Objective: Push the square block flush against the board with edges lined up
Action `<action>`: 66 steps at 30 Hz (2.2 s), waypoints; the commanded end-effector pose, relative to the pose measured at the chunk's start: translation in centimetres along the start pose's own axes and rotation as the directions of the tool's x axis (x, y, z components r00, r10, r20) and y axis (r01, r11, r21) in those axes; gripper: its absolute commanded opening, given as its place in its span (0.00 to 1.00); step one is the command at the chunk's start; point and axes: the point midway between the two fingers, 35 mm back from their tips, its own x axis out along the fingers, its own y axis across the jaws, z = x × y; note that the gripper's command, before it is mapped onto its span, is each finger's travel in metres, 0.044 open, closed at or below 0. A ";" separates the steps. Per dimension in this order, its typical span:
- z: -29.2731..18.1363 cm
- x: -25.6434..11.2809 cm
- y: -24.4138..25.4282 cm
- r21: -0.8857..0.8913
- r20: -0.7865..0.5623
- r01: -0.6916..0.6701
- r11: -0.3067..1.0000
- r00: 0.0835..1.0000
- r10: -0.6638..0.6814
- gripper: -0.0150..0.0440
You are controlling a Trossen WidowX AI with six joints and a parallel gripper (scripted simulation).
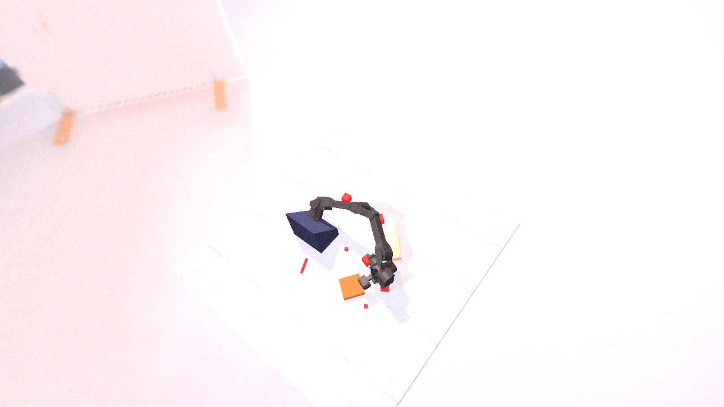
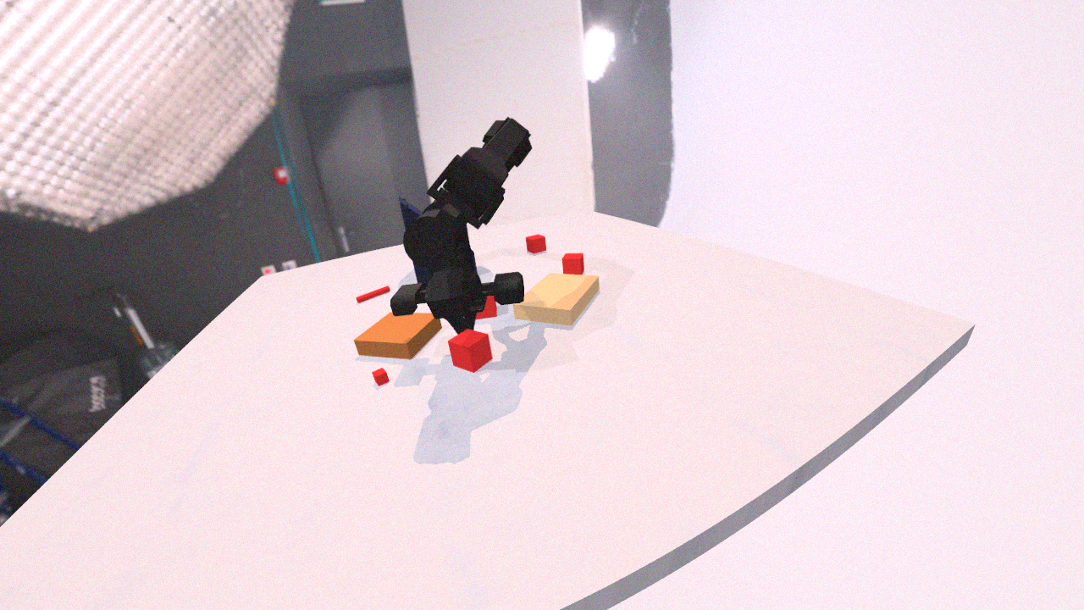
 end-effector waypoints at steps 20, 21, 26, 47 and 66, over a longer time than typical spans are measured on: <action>0.5 0.0 -0.4 -0.003 0.002 0.001 1.000 1.000 -0.001 0.25; 0.5 0.0 -0.4 -0.003 0.002 0.001 1.000 1.000 -0.001 0.25; 0.5 0.0 -0.4 -0.003 0.002 0.001 1.000 1.000 -0.001 0.25; 0.5 0.0 -0.4 -0.003 0.002 0.001 1.000 1.000 -0.001 0.25; -1.3 0.0 -0.4 -0.002 0.001 0.001 1.000 1.000 -0.001 0.25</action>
